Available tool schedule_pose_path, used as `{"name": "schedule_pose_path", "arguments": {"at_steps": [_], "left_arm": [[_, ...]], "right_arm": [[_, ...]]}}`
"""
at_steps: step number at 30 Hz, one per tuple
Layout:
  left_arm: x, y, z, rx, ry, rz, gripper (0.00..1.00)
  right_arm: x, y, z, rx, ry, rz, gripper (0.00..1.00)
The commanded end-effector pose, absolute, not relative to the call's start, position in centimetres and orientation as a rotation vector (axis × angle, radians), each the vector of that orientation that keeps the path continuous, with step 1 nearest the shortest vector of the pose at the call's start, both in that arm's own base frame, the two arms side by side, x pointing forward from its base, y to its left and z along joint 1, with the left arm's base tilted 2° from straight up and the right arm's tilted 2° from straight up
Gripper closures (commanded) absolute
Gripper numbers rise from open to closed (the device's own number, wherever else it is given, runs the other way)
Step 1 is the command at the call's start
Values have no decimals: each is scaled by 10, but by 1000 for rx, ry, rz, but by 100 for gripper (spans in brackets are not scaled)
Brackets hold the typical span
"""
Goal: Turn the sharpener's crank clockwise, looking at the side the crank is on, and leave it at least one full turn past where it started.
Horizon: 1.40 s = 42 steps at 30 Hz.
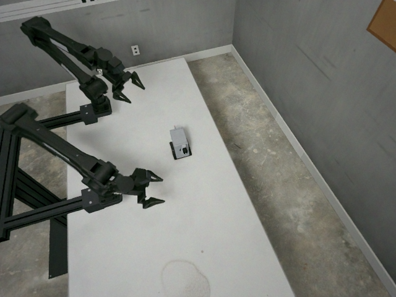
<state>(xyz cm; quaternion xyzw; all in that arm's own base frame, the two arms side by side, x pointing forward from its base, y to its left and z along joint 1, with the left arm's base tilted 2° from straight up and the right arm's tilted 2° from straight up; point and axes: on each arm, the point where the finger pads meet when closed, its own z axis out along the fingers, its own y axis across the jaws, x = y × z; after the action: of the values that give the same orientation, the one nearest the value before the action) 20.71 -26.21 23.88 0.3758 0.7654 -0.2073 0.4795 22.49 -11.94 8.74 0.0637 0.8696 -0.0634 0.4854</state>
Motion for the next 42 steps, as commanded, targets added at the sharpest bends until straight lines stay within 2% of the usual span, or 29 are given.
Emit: {"name": "schedule_pose_path", "arguments": {"at_steps": [1,20,33,42], "left_arm": [[219,-270,283,854,1807,-541,0],[219,-270,283,853,1805,-542,0],[219,-270,283,853,1805,-542,0],[213,-268,265,878,1830,-535,0]], "right_arm": [[248,-100,88,167,2131,-91,0],[315,1,66,-94,2296,-9,0],[399,119,22,-350,2427,96,0],[393,118,12,-362,2451,95,0]]}}
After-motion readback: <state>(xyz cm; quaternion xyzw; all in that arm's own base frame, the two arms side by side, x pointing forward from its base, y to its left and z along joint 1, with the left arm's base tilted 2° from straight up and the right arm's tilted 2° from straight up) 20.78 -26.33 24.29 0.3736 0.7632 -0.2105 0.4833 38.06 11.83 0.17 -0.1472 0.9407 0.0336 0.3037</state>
